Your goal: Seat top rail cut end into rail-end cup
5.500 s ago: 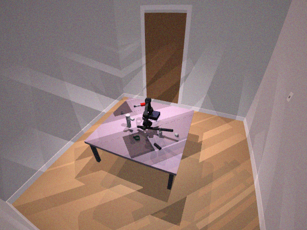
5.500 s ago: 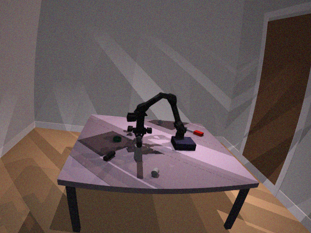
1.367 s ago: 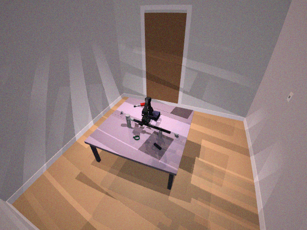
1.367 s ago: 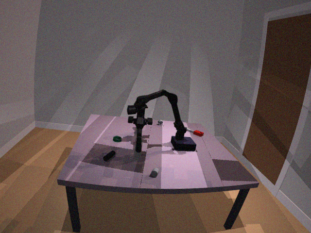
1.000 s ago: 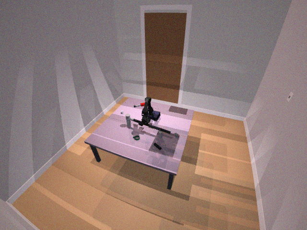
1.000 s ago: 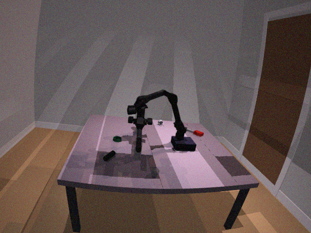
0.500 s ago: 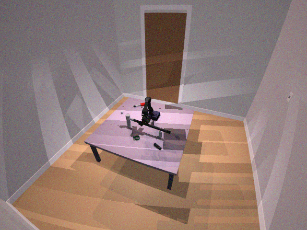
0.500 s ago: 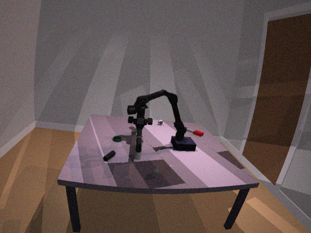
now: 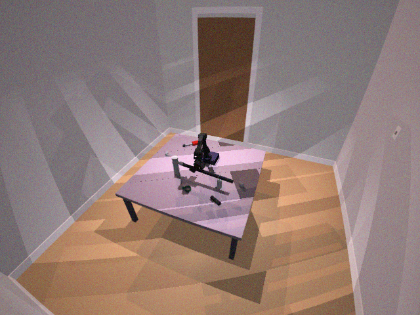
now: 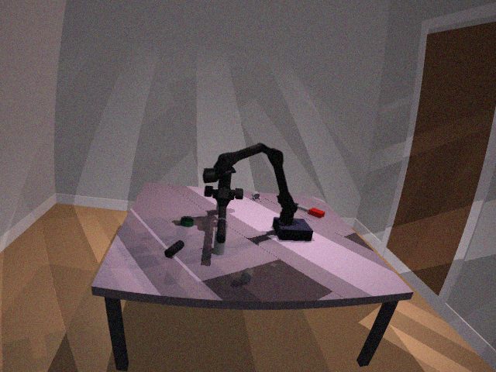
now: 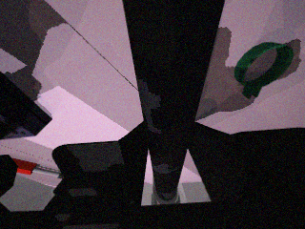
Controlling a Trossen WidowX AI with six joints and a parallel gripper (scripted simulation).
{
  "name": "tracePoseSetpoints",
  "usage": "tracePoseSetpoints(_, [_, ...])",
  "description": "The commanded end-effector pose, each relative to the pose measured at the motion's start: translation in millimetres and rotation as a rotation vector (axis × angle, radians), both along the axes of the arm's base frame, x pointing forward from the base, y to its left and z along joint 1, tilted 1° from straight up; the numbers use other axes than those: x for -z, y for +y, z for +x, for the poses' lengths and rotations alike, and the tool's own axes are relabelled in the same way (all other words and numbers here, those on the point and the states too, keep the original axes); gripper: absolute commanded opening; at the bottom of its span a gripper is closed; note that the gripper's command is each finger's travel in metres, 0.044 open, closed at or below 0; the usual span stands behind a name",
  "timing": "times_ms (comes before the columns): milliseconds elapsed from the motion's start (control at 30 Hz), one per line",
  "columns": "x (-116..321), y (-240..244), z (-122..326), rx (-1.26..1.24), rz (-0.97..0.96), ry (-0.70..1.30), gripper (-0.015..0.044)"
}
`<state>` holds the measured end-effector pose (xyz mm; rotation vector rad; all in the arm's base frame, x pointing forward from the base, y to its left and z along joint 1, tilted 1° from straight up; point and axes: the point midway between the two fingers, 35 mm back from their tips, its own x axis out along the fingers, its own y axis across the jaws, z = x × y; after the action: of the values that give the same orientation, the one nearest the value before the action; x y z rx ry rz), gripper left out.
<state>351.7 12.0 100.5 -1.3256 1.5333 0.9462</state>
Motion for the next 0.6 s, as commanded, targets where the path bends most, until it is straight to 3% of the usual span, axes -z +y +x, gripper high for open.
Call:
tracePoseSetpoints(0, [-2.7, -6.3, -1.2, 0.002, -0.012, 0.002, 0.0])
tracePoseSetpoints(567, [0.2, -0.2, -0.1, 0.0, 0.003, 0.0, 0.0])
